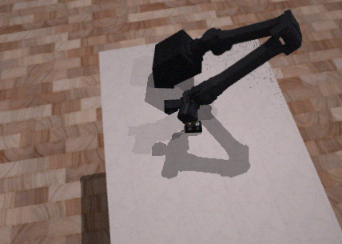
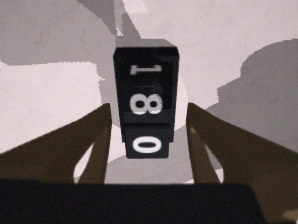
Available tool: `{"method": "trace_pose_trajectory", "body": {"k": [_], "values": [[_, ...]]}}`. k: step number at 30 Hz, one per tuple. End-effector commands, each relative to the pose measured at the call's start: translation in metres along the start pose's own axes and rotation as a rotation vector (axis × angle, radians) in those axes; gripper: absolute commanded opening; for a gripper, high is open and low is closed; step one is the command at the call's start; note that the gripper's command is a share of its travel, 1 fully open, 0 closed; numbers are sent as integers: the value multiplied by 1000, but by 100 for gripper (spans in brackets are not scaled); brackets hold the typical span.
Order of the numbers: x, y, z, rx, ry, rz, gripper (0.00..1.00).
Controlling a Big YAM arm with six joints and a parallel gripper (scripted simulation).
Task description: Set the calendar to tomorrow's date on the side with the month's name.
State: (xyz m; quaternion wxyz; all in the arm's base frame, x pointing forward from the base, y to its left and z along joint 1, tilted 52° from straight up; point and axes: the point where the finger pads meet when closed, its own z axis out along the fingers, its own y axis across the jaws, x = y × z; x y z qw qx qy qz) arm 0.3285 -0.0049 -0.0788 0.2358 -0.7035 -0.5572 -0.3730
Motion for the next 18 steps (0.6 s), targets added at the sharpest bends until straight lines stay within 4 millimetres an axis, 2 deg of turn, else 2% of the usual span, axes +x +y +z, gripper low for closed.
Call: {"method": "trace_pose_trajectory", "body": {"k": [1, 18], "values": [[7, 7, 1, -5, -2, -23, 47], [8, 13, -1, -10, -4, -29, 47]]}}
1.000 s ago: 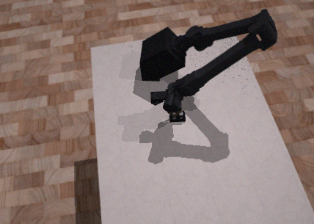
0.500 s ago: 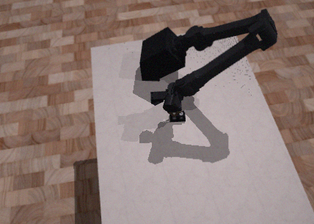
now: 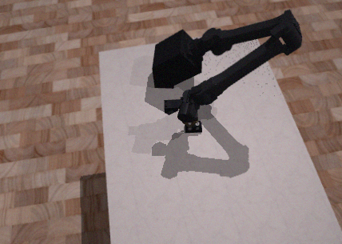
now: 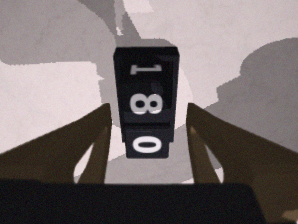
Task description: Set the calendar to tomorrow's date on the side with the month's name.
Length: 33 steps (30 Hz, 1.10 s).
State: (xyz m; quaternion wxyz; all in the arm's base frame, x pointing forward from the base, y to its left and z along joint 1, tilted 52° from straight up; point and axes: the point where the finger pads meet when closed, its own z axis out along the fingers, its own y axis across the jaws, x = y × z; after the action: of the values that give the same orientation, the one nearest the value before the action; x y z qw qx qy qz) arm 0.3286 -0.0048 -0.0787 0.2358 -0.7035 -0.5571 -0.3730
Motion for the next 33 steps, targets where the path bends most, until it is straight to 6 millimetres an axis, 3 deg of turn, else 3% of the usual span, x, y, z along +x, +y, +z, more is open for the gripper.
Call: {"method": "trace_pose_trajectory", "body": {"k": [1, 33], "values": [[8, 13, -1, -10, -4, -29, 47], [8, 12, 0, -6, -3, -25, 47]]}}
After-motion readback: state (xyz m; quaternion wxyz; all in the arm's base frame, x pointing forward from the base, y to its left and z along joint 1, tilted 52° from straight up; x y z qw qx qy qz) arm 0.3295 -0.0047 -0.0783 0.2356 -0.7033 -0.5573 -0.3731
